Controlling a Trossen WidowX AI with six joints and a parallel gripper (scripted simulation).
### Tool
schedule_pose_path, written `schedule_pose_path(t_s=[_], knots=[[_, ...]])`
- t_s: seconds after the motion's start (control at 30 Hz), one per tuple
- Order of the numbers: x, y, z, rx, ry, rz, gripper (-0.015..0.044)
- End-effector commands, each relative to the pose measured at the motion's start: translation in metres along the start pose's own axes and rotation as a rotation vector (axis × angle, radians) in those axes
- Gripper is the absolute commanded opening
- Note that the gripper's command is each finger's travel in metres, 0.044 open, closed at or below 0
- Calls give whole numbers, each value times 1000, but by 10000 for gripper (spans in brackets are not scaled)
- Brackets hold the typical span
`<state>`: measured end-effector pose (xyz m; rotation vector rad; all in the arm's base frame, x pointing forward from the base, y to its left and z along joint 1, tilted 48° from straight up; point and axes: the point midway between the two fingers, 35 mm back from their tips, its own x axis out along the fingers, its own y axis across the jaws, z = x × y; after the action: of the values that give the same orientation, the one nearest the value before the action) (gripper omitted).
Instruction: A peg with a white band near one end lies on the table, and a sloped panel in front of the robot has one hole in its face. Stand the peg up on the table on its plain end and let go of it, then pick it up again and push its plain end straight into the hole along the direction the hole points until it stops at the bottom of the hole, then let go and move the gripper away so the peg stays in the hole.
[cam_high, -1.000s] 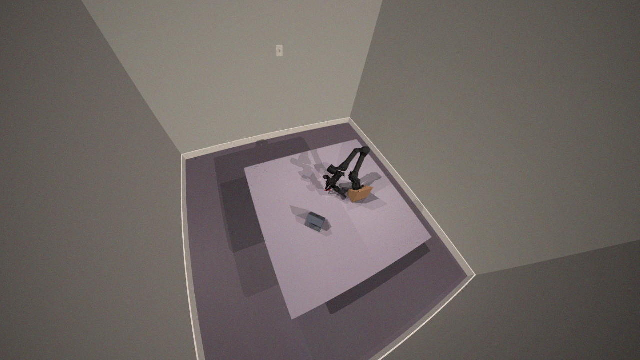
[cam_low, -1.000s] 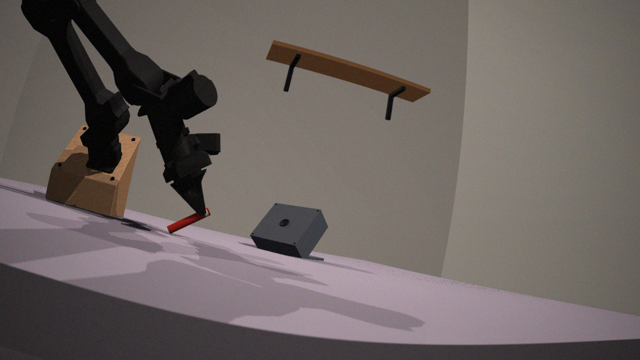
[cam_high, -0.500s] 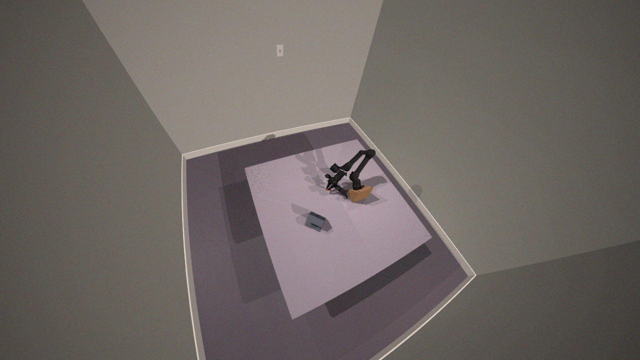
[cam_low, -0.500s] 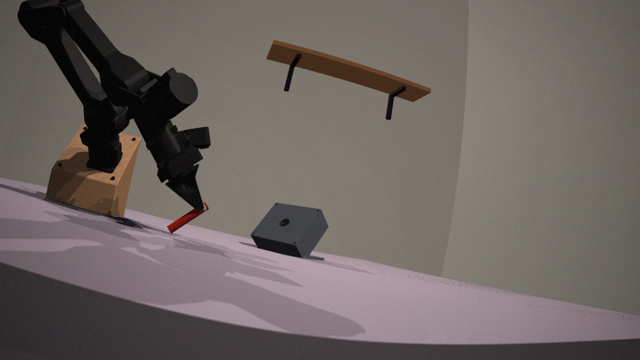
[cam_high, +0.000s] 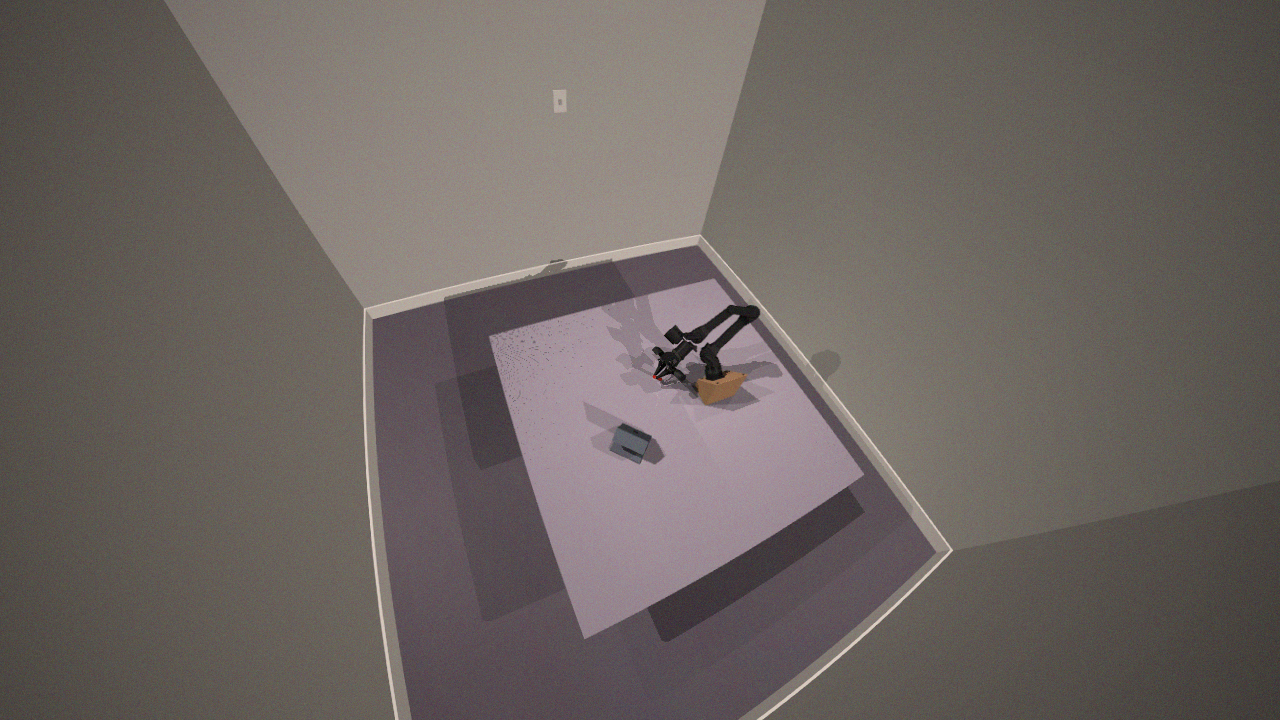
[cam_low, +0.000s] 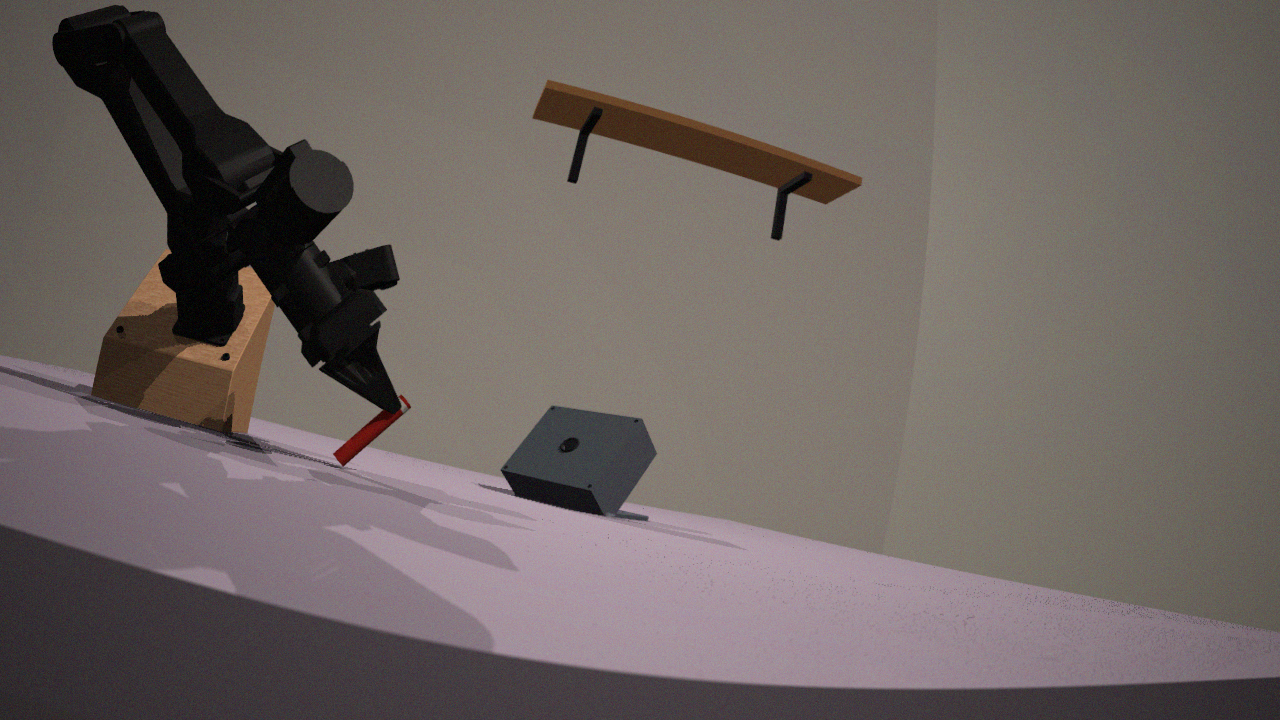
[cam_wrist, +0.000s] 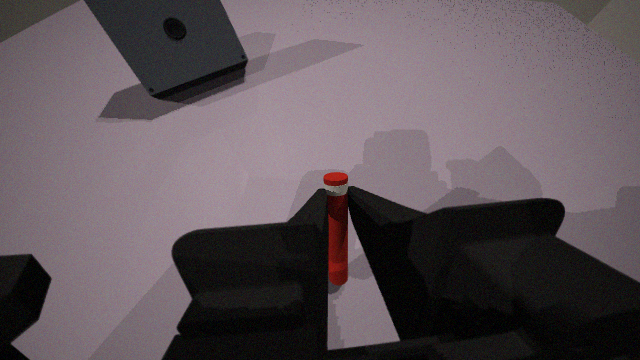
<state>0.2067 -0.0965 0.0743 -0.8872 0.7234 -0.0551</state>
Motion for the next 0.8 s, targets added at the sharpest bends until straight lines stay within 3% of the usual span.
schedule_pose_path(t_s=[0.0,0.77], knots=[[-3,1,-2,-6,-41,-3,49],[-16,1,-12,-9,-240,-2,49]])
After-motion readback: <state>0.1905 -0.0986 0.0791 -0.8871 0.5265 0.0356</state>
